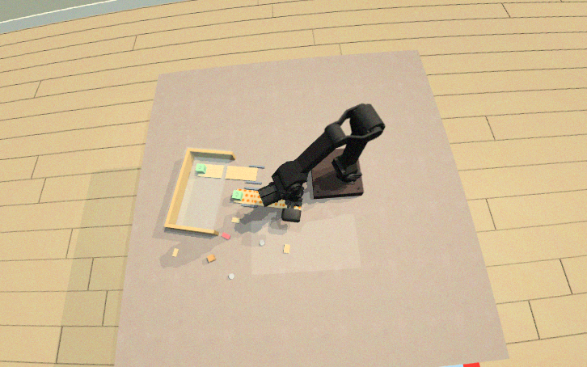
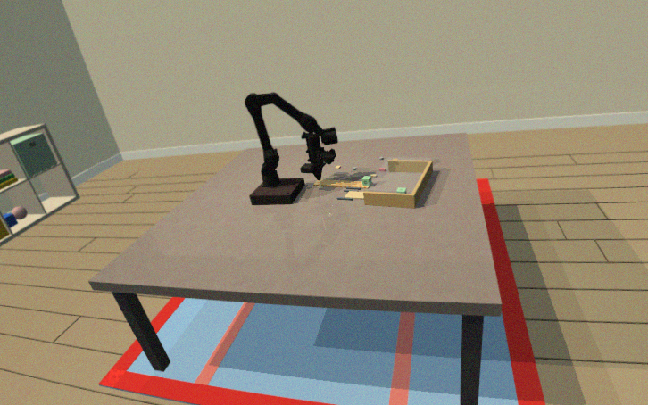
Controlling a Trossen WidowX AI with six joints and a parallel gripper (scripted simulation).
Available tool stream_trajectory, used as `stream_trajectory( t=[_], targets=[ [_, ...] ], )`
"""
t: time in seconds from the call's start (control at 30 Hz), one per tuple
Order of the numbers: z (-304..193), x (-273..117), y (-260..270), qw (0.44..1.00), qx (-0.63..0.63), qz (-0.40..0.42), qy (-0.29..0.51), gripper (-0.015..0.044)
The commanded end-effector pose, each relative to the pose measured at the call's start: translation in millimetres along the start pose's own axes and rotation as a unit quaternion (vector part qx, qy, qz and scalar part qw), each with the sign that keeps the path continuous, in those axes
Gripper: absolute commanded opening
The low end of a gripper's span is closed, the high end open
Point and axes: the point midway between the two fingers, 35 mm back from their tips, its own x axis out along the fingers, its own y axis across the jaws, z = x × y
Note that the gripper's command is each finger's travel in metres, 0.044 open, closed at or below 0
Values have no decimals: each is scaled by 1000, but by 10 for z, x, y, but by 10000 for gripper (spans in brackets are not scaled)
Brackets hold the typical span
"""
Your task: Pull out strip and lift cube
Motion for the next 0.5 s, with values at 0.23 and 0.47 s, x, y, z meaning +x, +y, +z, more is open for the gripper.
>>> stream_trajectory(
  t=[0.23, 0.47],
  targets=[
    [252, -274, 36, 1000, 7, 7, -8, 105],
    [515, -316, 31, 1000, 7, 7, -9, 289]
  ],
)
